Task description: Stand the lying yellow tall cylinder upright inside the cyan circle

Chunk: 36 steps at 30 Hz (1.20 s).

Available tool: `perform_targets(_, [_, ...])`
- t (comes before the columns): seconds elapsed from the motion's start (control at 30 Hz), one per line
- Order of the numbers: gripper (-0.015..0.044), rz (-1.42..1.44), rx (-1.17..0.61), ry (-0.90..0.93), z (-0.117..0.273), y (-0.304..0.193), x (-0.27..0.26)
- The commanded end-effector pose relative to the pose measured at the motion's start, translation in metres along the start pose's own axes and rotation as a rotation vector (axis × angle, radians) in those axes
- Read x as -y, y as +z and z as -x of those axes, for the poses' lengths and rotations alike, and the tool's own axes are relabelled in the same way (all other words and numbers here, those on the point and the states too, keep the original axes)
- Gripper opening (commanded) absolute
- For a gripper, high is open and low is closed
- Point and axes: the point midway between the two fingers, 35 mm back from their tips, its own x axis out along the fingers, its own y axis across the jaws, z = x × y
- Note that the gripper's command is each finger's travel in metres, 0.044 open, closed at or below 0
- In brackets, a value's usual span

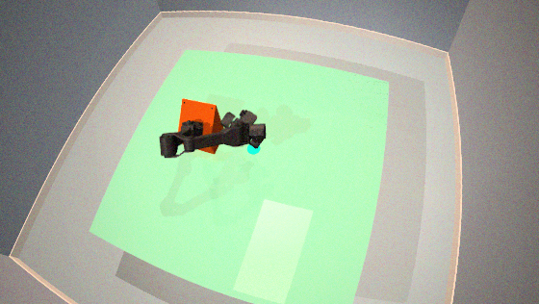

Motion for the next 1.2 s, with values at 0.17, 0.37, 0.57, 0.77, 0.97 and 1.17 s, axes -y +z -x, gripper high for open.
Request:
perform_targets(0.17, [0.0105, 0.014, 0.073, 0.016, -0.0005, 0.0004, -0.0009])
perform_targets(0.37, [0.0105, 0.022, 0.116, 0.022, -0.0005, 0.0003, -0.0010])
perform_targets(0.57, [0.0105, 0.030, 0.160, 0.026, -0.0003, 0.0002, -0.0009])
perform_targets(0.77, [0.0105, 0.039, 0.203, 0.028, 0.0001, 0.0002, -0.0008])
perform_targets(0.97, [0.0105, 0.048, 0.247, 0.027, 0.0008, 0.0002, -0.0005])
perform_targets(1.17, [0.0105, 0.057, 0.291, 0.024, 0.0017, 0.0002, -0.0002])
